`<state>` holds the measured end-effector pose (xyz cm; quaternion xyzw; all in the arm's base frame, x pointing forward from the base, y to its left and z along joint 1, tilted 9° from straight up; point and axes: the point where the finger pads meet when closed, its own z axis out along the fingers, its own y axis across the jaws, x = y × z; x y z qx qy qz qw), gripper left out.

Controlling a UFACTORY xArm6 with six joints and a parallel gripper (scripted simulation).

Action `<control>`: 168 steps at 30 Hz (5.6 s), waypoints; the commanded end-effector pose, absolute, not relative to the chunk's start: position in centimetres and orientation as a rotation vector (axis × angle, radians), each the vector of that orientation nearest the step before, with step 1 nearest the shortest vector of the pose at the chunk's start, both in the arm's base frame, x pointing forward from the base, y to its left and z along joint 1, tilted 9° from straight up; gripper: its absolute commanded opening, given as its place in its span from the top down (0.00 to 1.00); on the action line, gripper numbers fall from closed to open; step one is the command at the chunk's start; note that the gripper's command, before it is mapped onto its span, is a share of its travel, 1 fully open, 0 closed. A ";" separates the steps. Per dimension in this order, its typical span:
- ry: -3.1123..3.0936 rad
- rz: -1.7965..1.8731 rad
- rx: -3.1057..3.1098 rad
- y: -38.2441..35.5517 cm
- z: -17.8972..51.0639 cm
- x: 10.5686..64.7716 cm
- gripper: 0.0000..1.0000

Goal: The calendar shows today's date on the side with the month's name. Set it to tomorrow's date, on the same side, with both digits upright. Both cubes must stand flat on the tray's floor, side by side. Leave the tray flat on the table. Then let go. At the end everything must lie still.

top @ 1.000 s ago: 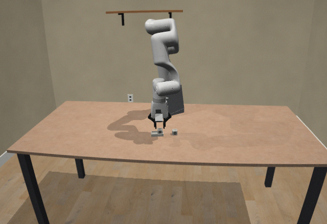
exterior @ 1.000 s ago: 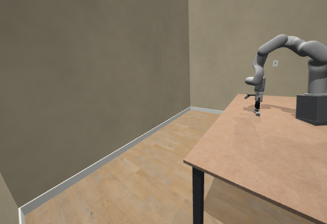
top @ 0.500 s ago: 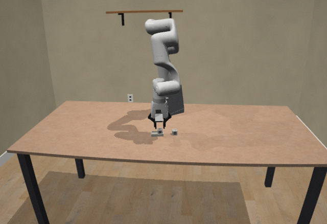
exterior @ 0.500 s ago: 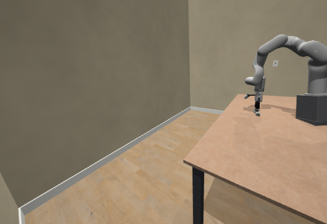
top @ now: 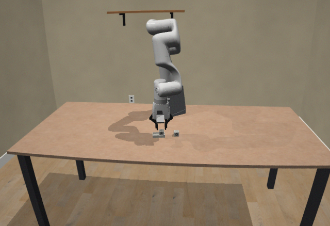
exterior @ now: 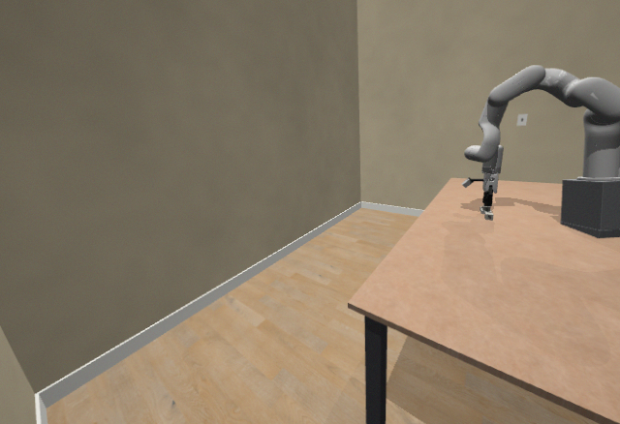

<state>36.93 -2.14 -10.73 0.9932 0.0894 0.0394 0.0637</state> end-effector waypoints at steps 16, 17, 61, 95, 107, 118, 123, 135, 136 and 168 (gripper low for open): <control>0.270 0.123 2.999 -2.1 -10.6 37.0 0.53; 0.270 0.123 2.999 -2.1 -10.6 37.0 0.53; 0.270 0.123 2.999 -2.4 -13.2 37.3 0.53; 0.270 0.123 2.999 -2.4 -13.2 37.3 0.73; 0.270 0.123 2.999 -2.4 -13.2 37.3 0.73; 0.270 0.123 2.999 -2.4 -13.2 37.3 0.73; 0.270 0.123 2.999 -2.4 -13.2 37.3 0.73; 0.270 0.123 2.999 -2.2 -11.1 37.1 0.73; 0.270 0.123 2.999 -2.1 -10.5 37.0 0.73; 0.369 0.116 2.986 -1.7 -3.3 36.5 0.73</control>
